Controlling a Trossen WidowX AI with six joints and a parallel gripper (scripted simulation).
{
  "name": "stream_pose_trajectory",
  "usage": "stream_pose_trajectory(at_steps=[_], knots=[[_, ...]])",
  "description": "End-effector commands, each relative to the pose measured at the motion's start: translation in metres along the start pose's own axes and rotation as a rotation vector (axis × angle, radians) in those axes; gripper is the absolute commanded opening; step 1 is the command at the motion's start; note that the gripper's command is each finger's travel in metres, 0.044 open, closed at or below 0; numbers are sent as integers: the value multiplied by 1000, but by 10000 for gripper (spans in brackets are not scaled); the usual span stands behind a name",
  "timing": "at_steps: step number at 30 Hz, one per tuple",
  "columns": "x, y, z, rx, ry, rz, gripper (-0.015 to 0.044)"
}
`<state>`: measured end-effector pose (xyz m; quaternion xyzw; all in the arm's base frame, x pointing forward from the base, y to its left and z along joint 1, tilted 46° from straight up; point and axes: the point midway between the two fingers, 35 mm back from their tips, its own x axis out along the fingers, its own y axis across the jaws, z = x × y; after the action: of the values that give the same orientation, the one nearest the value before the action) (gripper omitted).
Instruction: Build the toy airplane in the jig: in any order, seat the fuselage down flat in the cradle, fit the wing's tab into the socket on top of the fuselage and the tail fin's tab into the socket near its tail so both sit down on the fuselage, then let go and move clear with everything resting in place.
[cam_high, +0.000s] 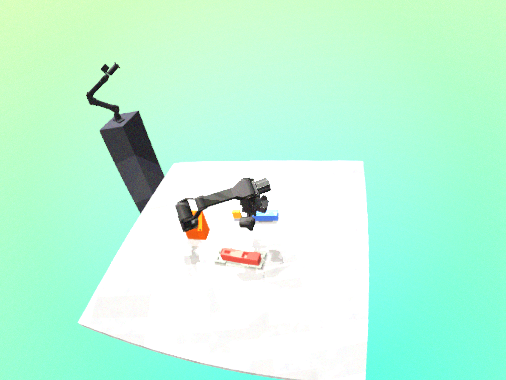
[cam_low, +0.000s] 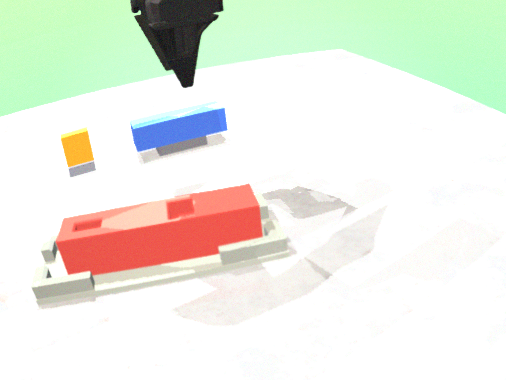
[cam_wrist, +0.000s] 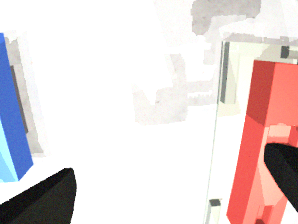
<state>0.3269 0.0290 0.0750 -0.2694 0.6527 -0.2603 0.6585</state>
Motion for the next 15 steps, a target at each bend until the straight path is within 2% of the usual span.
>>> stream_pose_trajectory(at_steps=[1,8,15], knots=[[2,53,13,-3,-7,13,440],[19,149,16,-4,-7,-12,440],[20,151,16,-4,-7,-13,440]])
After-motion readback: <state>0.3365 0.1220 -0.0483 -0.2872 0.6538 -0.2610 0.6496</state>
